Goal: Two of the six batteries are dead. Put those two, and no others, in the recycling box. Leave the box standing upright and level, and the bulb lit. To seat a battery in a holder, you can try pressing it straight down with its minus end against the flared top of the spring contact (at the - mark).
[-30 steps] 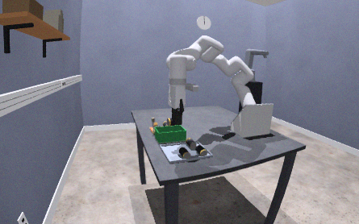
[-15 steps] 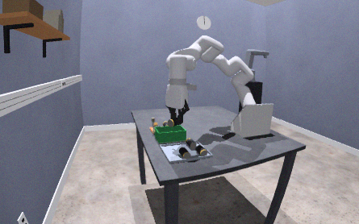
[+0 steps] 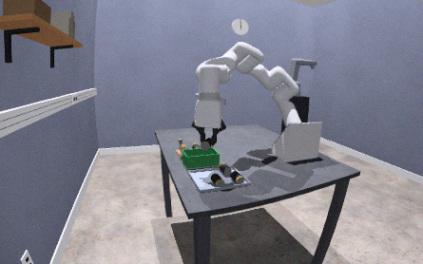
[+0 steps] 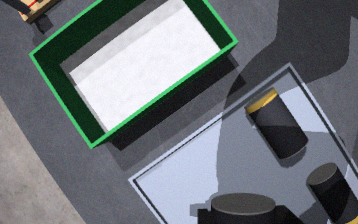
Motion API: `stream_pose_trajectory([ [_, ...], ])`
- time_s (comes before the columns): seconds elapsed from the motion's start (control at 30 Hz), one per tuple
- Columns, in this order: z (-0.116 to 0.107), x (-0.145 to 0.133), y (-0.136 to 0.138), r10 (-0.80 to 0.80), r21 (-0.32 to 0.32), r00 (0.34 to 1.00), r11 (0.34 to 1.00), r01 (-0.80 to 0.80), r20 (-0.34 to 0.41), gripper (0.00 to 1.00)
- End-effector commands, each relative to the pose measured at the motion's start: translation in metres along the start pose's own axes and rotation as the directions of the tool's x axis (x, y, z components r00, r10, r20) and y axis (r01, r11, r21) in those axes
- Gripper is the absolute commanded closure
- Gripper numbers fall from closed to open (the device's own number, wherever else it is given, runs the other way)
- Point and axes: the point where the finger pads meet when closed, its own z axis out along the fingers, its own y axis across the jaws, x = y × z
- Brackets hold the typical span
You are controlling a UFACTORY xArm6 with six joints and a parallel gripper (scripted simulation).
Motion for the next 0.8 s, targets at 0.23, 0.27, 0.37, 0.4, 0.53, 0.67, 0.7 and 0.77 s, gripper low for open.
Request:
stream_pose_trajectory([
  [0.23,-0.0023,-0.0009,-0.0011,-0.3,-0.006,0.954,0.954,0.3,0.003,0.72],
  [0.27,-0.0023,-0.0009,-0.0011,-0.322,-0.006,0.947,0.947,0.322,0.003,0.72],
  [0.37,-0.0023,-0.0009,-0.0011,-0.381,-0.006,0.925,0.925,0.381,0.004,0.72],
  [0.4,-0.0023,-0.0009,-0.0011,-0.398,-0.006,0.917,0.917,0.398,0.004,0.72],
  [0.53,-0.0023,-0.0009,-0.0011,-0.459,-0.006,0.889,0.888,0.459,0.004,0.72],
  [0.67,-0.0023,-0.0009,-0.0011,-0.484,-0.006,0.875,0.875,0.484,0.004,0.72],
  [0.7,-0.0023,-0.0009,-0.0011,-0.495,-0.006,0.869,0.869,0.495,0.004,0.72],
  [0.77,-0.0023,-0.0009,-0.0011,-0.514,-0.005,0.858,0.858,0.514,0.005,0.72],
])
